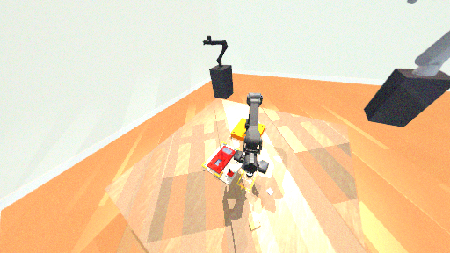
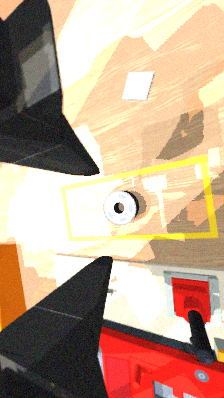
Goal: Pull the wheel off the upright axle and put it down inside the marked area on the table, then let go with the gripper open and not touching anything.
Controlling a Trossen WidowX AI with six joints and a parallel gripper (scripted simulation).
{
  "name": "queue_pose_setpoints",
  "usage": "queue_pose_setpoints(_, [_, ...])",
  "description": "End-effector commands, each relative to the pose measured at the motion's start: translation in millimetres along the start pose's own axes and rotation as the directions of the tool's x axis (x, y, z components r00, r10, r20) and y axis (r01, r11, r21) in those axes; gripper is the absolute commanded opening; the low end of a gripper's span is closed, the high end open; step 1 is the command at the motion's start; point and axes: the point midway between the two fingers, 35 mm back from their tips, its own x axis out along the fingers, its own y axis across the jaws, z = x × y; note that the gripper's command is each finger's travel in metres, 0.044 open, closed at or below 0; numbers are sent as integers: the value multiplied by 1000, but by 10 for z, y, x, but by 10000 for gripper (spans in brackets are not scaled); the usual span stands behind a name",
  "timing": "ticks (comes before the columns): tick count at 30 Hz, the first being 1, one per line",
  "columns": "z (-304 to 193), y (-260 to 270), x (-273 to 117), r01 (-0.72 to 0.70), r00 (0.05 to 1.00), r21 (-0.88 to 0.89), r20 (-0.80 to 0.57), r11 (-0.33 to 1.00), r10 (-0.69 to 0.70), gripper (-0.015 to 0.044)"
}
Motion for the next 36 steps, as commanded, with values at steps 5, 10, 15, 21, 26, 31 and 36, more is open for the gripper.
queue_pose_setpoints(5, [-517,-235,-381,5,1000,-3,-5,1000,-5,440])
queue_pose_setpoints(10, [-791,-354,-520,6,1000,-4,-7,1000,-6,440])
queue_pose_setpoints(15, [-791,-354,-520,6,1000,-4,-7,1000,-6,440])
queue_pose_setpoints(21, [-791,-354,-520,6,1000,-4,-7,1000,-6,440])
queue_pose_setpoints(26, [-791,-354,-520,6,1000,-4,-7,1000,-6,440])
queue_pose_setpoints(31, [-791,-354,-520,6,1000,-4,-7,1000,-6,440])
queue_pose_setpoints(36, [-791,-354,-520,6,1000,-4,-7,1000,-6,440])
